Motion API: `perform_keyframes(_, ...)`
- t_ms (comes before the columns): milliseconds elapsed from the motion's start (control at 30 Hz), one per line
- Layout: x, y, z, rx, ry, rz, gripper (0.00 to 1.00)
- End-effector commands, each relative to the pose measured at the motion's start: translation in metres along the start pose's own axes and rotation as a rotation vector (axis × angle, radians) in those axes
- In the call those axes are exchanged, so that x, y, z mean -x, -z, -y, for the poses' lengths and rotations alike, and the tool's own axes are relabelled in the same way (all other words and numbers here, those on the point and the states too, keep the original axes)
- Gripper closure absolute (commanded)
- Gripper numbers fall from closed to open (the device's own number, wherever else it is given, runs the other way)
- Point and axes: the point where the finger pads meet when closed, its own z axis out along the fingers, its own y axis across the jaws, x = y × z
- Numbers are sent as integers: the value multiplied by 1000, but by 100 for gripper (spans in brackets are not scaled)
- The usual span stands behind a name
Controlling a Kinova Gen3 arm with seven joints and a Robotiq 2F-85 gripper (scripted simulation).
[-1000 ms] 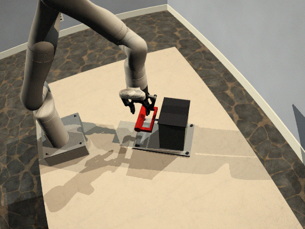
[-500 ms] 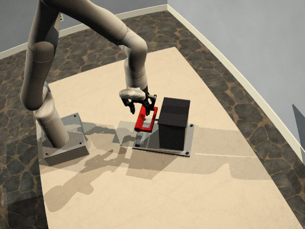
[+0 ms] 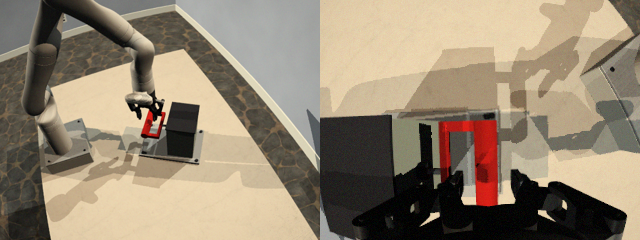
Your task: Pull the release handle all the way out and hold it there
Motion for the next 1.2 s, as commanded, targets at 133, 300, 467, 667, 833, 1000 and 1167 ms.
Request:
perform_keyframes(133,0,0,0,-1,0,1,45)
perform_keyframes(300,0,0,0,-1,0,1,45)
perform_keyframes(467,0,0,0,-1,0,0,45)
perform_keyframes(667,0,-2,0,-1,0,0,45)
perform_keyframes(833,0,-6,0,-1,0,0,45)
perform_keyframes(1000,0,-11,0,-1,0,0,45)
perform_keyframes(1167,0,-15,0,-1,0,0,45)
